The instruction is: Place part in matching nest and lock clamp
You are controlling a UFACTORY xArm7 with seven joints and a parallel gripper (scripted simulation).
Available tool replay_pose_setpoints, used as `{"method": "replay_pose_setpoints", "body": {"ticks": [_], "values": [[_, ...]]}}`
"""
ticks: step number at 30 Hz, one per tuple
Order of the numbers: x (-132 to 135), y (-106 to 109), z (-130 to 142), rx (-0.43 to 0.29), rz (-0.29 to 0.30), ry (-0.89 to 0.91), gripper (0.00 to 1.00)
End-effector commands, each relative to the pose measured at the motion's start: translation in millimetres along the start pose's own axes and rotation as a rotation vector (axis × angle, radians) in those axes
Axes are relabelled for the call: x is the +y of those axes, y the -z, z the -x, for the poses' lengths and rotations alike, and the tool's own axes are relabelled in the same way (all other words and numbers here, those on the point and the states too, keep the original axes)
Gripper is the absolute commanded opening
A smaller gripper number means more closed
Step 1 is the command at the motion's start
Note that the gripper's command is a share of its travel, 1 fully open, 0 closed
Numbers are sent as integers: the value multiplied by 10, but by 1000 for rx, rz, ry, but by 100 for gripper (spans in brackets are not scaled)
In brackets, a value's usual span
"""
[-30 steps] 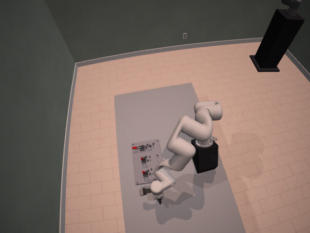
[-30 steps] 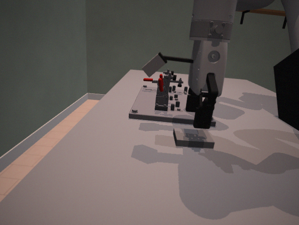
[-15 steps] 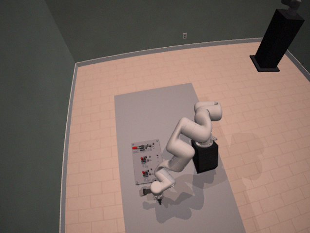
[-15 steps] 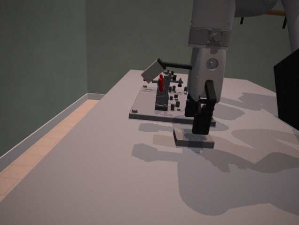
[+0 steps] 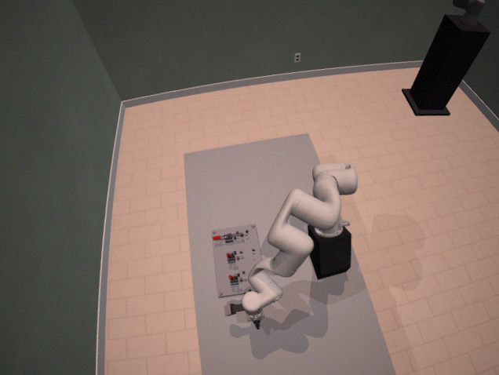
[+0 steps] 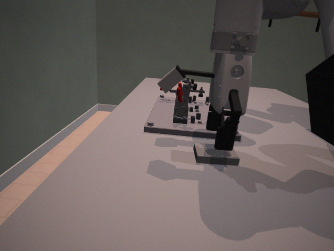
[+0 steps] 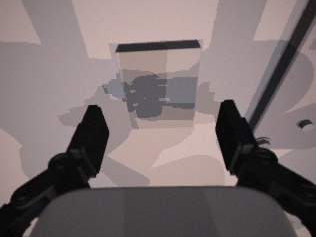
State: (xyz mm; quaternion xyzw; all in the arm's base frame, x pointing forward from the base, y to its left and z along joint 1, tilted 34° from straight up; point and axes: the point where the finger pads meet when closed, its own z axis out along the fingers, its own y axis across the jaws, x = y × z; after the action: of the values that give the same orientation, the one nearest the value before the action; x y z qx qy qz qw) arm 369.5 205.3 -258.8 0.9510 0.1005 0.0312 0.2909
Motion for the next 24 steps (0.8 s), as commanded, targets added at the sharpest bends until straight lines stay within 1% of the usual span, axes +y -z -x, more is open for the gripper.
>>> {"method": "replay_pose_setpoints", "body": {"ticks": [1, 7, 17, 24], "values": [[-14, 11, -15, 3, -3, 0, 100], [-14, -39, -15, 3, -3, 0, 100], [-16, -201, -18, 3, -3, 0, 100], [-17, -249, -19, 3, -3, 0, 100]]}}
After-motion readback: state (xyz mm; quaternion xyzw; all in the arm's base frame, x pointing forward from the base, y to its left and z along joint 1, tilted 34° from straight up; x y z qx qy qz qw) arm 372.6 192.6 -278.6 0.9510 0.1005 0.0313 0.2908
